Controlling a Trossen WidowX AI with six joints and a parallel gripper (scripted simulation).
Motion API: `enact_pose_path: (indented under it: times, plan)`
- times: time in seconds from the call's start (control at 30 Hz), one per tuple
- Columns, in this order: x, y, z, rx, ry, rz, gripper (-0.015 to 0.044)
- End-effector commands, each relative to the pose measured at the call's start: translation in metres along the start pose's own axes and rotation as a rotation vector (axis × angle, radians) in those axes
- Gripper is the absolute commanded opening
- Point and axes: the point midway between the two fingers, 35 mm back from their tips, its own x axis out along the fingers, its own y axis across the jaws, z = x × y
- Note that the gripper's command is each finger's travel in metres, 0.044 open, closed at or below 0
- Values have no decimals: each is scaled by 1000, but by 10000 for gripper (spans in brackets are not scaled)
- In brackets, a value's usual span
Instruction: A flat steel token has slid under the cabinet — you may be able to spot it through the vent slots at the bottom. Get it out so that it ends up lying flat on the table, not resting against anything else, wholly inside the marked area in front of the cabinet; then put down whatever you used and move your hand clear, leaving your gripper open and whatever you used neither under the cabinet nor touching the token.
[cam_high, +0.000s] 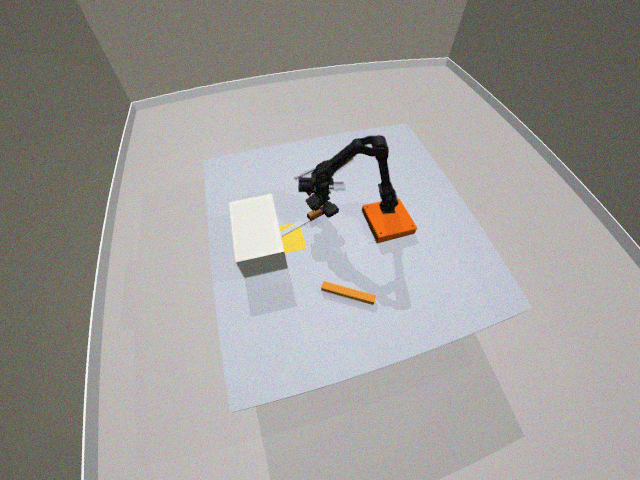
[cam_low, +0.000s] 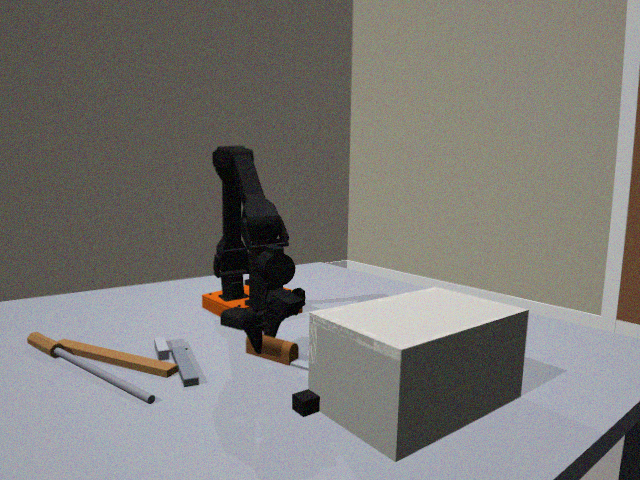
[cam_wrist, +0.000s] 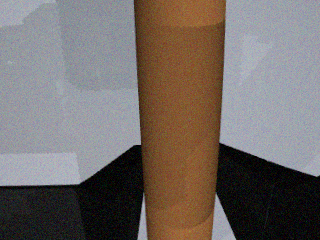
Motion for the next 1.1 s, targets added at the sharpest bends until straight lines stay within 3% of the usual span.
enact_pose_path:
  times: [0.0, 1.07]
  plan:
    - [1, 0, -8, -1, 3, 0, 0]
    - [1, -3, -55, -1, 7, 0, 0]
